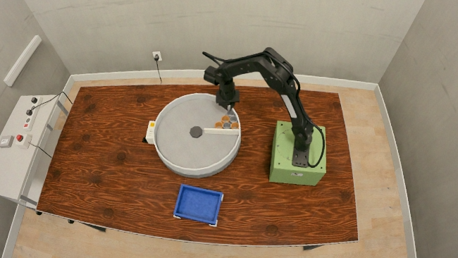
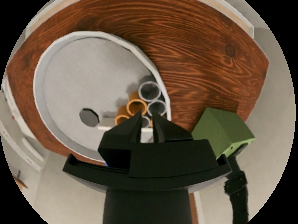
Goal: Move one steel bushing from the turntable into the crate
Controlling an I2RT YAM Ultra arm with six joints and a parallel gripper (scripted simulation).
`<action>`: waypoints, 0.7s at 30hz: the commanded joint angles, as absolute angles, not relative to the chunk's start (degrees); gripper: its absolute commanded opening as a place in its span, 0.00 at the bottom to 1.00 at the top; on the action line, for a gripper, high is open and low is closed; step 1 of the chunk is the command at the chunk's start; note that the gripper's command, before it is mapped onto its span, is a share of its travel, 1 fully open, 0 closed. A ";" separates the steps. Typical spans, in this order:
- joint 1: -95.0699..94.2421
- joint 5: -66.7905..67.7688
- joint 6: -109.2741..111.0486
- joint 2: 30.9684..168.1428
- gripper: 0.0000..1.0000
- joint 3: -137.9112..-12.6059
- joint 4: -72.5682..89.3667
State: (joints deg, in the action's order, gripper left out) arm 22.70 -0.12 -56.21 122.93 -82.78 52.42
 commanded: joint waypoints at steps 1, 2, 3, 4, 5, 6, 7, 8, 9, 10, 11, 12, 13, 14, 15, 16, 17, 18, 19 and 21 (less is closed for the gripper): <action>23.78 -0.14 -64.18 124.02 0.15 -81.87 48.72; 23.78 -0.14 -64.18 124.02 0.15 -81.87 48.72; 23.78 -0.14 -64.18 124.02 0.15 -81.87 48.72; 23.41 -0.20 -65.64 123.01 0.15 -83.21 47.98; 23.87 -0.13 -66.72 124.15 0.15 -82.87 47.57; 24.27 -0.08 -67.60 124.65 0.15 -82.39 47.28; 24.39 -0.02 -68.30 125.04 0.15 -81.99 47.02; 24.45 0.02 -68.81 125.17 0.15 -81.71 46.82; 24.48 0.05 -69.16 125.14 0.15 -81.54 46.68; 24.47 0.04 -69.34 124.32 0.15 -81.51 46.61; 24.15 0.02 -69.42 123.79 0.15 -82.06 46.52; 23.92 0.01 -69.45 123.65 0.15 -82.91 46.46; 23.86 0.03 -69.47 123.64 0.15 -83.02 46.44; 23.85 0.04 -69.49 123.64 0.15 -83.02 46.42; 23.84 0.06 -69.50 123.64 0.15 -83.01 46.41; 23.84 0.07 -69.51 123.64 0.15 -83.01 46.39; 23.83 0.08 -69.52 123.64 0.15 -83.01 46.39; 23.83 0.08 -69.52 123.64 0.15 -83.01 46.38; 23.83 0.08 -69.52 123.64 0.15 -83.01 46.38; 23.83 0.09 -69.53 123.65 0.15 -83.01 46.52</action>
